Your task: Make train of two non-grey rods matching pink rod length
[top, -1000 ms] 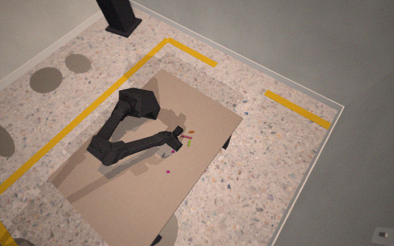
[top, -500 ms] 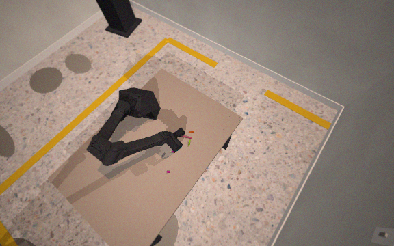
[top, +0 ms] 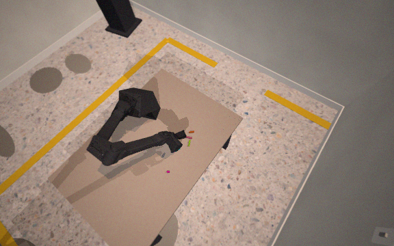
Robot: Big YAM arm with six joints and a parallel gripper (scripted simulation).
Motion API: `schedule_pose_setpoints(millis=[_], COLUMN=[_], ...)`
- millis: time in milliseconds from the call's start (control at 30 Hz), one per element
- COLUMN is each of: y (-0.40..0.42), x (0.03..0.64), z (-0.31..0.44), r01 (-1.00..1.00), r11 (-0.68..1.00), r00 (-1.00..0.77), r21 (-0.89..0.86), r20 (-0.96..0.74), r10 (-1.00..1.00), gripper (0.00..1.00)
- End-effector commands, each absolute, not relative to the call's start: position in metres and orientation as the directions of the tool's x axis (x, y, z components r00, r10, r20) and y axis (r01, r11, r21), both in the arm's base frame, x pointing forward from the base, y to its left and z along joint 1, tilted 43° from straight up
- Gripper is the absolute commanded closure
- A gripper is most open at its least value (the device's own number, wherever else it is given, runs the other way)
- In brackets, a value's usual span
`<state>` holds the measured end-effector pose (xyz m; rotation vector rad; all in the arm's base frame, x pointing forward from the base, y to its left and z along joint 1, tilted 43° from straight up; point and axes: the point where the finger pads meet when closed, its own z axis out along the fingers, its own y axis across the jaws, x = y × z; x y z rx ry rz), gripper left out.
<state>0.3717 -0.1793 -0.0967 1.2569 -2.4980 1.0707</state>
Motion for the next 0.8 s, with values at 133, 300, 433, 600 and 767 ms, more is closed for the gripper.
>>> schedule_pose_setpoints(millis=[133, 300, 433, 600, 767], y=[-0.1804, -0.1807, -0.181, -0.1813, -0.1816], x=[0.3722, 0.372, 0.372, 0.3717, 0.3717], z=[-0.0965, -0.0965, -0.0964, -0.0965, -0.0964], r01=[-0.654, -0.593, -0.526, -0.453, -0.374], r11=[0.477, 0.523, 0.566, 0.607, 0.644], r00=[-0.735, -0.785, -0.831, -0.873, -0.91], r21=[-0.587, -0.612, -0.635, -0.652, -0.667], r20=[0.342, 0.294, 0.242, 0.188, 0.13], r10=[-0.586, -0.546, -0.5, -0.449, -0.394], gripper=[0.0, 0.0, 0.0, 0.0, 0.0])
